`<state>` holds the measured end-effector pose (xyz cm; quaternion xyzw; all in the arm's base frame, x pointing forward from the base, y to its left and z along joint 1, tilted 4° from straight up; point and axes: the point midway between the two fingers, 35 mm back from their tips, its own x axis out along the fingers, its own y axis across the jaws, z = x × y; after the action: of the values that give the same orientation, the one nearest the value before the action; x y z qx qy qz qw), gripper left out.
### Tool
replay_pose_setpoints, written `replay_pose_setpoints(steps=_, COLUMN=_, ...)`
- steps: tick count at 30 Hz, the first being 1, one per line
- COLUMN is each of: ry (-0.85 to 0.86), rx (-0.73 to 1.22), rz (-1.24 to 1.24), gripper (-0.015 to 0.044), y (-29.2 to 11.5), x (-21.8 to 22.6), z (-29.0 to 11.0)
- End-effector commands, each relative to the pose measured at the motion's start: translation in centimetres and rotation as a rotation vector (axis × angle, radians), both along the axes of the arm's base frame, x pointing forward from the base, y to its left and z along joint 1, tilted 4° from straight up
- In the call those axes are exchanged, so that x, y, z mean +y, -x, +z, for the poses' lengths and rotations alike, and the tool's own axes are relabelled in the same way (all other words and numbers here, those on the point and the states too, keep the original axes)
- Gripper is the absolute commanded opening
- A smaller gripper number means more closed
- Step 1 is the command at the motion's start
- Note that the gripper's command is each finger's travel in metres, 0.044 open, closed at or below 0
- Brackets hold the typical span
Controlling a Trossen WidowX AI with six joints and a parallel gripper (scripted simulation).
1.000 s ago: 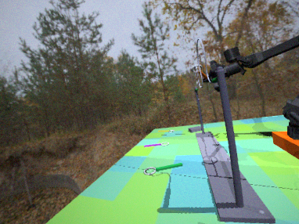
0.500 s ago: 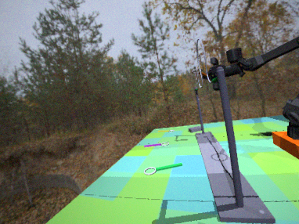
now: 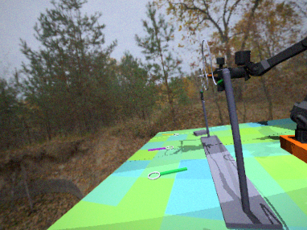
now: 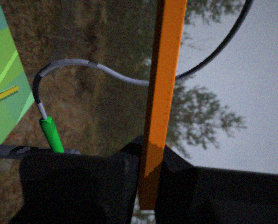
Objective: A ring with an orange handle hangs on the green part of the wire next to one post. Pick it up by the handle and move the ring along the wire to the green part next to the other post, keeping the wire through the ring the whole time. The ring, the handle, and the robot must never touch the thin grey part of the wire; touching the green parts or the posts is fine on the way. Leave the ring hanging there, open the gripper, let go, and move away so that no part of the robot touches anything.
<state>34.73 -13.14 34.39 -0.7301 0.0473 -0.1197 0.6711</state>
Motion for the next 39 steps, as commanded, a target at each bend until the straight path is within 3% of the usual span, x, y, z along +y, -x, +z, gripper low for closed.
replay_pose_setpoints(steps=1, ry=0.056, rx=-0.013, rz=0.005, gripper=-0.015, y=0.0, x=0.0, z=0.1)
replay_pose_setpoints(steps=19, ry=0.159, rx=-0.042, rz=0.009, gripper=-0.015, y=-0.1, x=-0.3, z=-0.4)
replay_pose_setpoints(steps=39, ry=-0.165, rx=0.049, rz=-0.01, gripper=-0.015, y=0.1, x=-0.8, z=-6.1)
